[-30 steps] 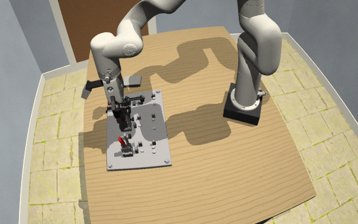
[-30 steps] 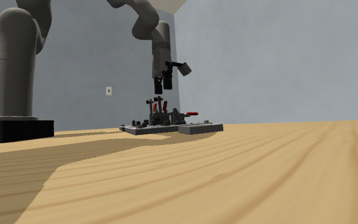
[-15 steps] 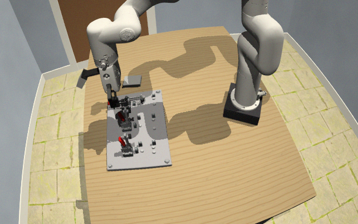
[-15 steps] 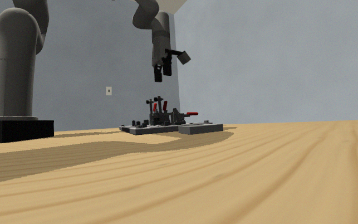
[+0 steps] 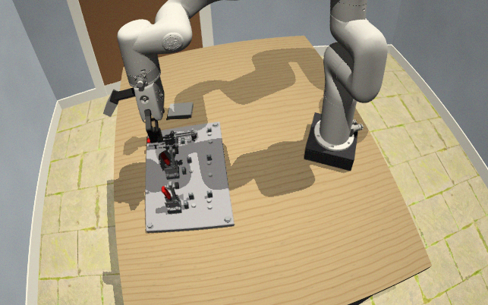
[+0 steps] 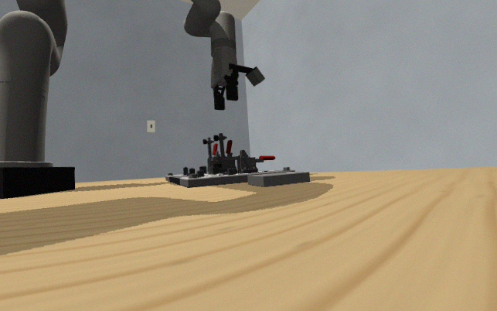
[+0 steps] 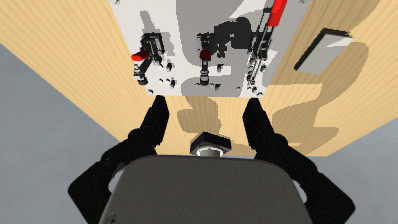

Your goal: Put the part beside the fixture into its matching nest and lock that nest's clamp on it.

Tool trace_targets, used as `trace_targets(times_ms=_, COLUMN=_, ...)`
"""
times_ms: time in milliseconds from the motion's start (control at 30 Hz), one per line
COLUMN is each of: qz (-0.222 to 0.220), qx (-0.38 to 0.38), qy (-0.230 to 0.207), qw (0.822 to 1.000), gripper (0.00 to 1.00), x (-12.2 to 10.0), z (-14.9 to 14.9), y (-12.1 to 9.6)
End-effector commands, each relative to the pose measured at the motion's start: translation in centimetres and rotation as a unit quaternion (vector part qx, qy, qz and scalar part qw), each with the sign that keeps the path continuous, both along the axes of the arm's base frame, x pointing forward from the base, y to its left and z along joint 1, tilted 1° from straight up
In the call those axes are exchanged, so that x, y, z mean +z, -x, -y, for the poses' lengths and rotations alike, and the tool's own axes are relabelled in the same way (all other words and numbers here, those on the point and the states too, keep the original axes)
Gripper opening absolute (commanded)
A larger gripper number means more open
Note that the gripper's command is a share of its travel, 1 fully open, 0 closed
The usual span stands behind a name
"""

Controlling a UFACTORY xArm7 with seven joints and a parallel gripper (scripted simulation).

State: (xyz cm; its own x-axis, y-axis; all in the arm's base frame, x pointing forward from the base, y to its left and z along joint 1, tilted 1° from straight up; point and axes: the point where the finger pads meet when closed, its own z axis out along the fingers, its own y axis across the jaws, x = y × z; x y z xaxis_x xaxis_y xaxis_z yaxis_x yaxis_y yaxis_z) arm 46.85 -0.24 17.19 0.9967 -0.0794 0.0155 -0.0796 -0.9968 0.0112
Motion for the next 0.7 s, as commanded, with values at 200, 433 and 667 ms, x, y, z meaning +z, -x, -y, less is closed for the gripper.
trace_targets(times_ms=200, qz=0.003, qx=0.000, qy=0.000, qw=1.000, gripper=1.00, x=0.2, z=3.0, y=0.4)
trace_targets(times_ms=433, qz=0.003, qx=0.000, qy=0.000, qw=1.000, gripper=1.00, x=0.3, z=6.0, y=1.0)
trace_targets(times_ms=667, qz=0.003, qx=0.000, qy=0.000, qw=1.000, gripper=1.00, x=0.3, z=11.2, y=2.0)
